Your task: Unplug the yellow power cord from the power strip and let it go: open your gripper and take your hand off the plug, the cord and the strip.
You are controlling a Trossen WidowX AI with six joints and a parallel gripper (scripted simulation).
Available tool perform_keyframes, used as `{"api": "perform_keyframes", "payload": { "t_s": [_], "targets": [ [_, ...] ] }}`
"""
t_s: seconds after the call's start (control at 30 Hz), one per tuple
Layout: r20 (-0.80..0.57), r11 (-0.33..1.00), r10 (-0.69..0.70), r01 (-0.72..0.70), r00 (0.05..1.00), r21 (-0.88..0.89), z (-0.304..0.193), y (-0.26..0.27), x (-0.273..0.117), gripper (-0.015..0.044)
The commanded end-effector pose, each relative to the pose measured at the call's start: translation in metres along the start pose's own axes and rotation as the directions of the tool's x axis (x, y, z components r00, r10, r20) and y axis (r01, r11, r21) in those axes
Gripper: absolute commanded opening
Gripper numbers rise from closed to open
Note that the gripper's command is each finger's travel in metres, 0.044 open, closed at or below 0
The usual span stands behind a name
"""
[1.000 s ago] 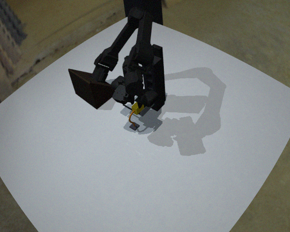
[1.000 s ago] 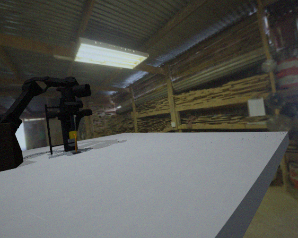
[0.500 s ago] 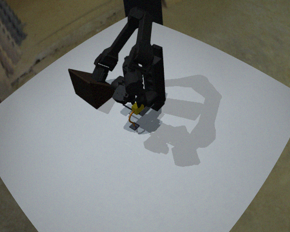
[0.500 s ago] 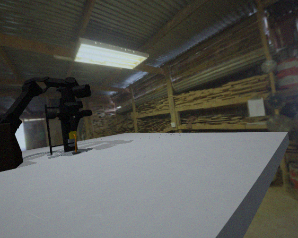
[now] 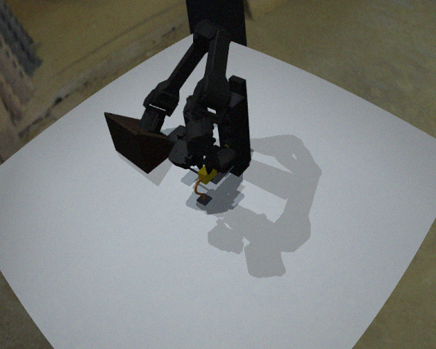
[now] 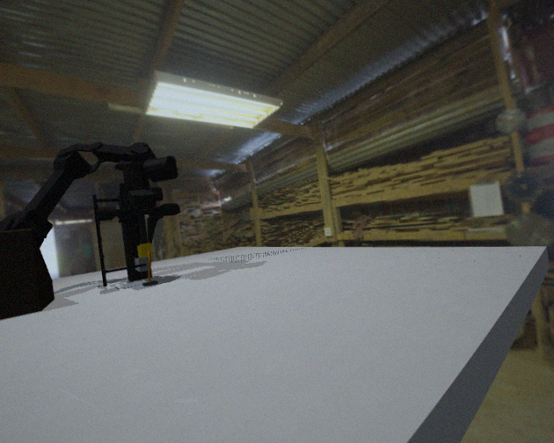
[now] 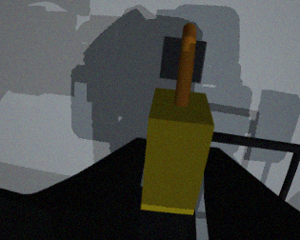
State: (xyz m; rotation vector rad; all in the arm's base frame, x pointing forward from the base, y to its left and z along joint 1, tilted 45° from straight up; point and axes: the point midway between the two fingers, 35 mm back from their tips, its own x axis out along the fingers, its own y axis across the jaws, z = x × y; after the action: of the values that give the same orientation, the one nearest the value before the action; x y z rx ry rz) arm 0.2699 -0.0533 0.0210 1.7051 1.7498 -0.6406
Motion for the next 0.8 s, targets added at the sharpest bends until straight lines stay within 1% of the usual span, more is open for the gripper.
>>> {"api": "perform_keyframes", "payload": {
  "t_s": [0.0, 0.27, 0.4, 0.53, 0.77],
  "targets": [
    [-0.001, 1.0, -0.003, 0.003, 1.0, -0.001, -0.002, 0.0, 0.0, 0.0131],
    [-0.001, 1.0, -0.003, 0.003, 1.0, -0.001, -0.002, 0.0, 0.0, 0.0341],
    [0.001, 1.0, -0.003, 0.003, 1.0, -0.001, 0.018, 0.002, -0.005, 0.044],
    [0.002, 1.0, -0.003, 0.003, 1.0, -0.001, 0.056, 0.0, -0.012, 0.044],
    [0.002, 1.0, -0.003, 0.003, 1.0, -0.002, 0.058, 0.0, -0.012, 0.044]
  ]
}}
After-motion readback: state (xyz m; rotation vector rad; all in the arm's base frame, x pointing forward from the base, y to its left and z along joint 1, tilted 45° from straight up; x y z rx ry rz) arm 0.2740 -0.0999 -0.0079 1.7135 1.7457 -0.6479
